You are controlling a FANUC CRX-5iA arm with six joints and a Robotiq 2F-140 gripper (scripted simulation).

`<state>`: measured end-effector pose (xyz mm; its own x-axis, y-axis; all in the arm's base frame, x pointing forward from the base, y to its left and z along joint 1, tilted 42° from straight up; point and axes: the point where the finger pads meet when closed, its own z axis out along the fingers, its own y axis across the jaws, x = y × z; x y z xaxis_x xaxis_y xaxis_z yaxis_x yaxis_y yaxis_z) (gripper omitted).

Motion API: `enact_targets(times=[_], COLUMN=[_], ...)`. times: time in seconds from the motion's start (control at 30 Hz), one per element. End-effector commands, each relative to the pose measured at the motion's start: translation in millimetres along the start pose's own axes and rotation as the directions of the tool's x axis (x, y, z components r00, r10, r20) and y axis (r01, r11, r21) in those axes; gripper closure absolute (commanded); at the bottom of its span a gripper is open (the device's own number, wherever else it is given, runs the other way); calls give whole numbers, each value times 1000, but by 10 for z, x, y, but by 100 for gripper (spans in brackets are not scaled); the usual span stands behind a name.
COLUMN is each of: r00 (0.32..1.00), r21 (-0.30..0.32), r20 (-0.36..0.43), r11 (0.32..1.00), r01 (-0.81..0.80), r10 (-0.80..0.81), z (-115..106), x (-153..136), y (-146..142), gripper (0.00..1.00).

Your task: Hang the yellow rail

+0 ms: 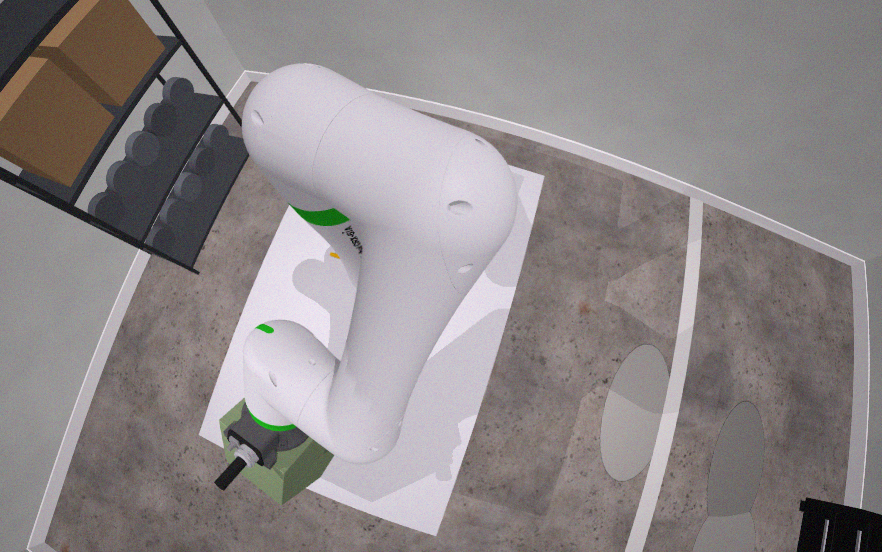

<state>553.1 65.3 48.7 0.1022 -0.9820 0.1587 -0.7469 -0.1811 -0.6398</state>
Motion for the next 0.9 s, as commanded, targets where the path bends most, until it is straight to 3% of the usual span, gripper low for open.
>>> enact_targets(times=[0.0,0.87], r00=[1000,1000], r21=[22,5], r20=[20,4], r11=[1000,1000], r01=[0,0], r10=[0,0], z=[3,0], x=[3,0], y=[3,0], gripper=[70,70])
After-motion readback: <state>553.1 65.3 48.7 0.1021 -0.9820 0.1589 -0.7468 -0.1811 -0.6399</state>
